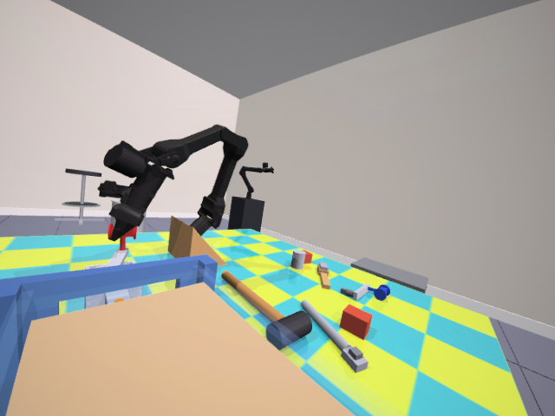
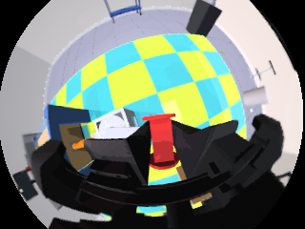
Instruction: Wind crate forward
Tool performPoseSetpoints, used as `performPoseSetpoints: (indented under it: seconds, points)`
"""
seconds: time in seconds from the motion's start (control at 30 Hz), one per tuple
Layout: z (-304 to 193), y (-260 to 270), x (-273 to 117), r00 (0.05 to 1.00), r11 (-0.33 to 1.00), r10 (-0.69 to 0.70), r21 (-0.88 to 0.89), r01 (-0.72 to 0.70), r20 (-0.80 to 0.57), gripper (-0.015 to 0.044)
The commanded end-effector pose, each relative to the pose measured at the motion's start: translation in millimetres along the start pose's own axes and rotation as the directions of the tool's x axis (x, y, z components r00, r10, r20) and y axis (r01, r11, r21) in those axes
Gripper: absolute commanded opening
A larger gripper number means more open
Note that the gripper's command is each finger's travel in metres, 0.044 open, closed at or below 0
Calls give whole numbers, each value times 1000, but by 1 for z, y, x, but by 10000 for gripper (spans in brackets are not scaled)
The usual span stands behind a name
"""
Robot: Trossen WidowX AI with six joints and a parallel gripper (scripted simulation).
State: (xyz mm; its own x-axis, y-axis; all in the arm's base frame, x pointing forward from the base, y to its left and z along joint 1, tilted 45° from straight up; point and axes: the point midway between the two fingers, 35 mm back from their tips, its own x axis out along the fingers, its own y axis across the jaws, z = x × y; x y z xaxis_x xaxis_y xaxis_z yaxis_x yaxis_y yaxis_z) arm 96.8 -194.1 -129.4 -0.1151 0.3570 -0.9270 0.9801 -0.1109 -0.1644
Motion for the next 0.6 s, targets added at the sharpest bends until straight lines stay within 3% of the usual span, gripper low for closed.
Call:
performPoseSetpoints:
  seconds: [0.0, 0.57]
  points:
    - [22, 5, 6, 999, 1000, 4, 3, -4, 44, 0]
    - [51, 20, 17, 999, 1000, 6, 3, -6, 46, 0]
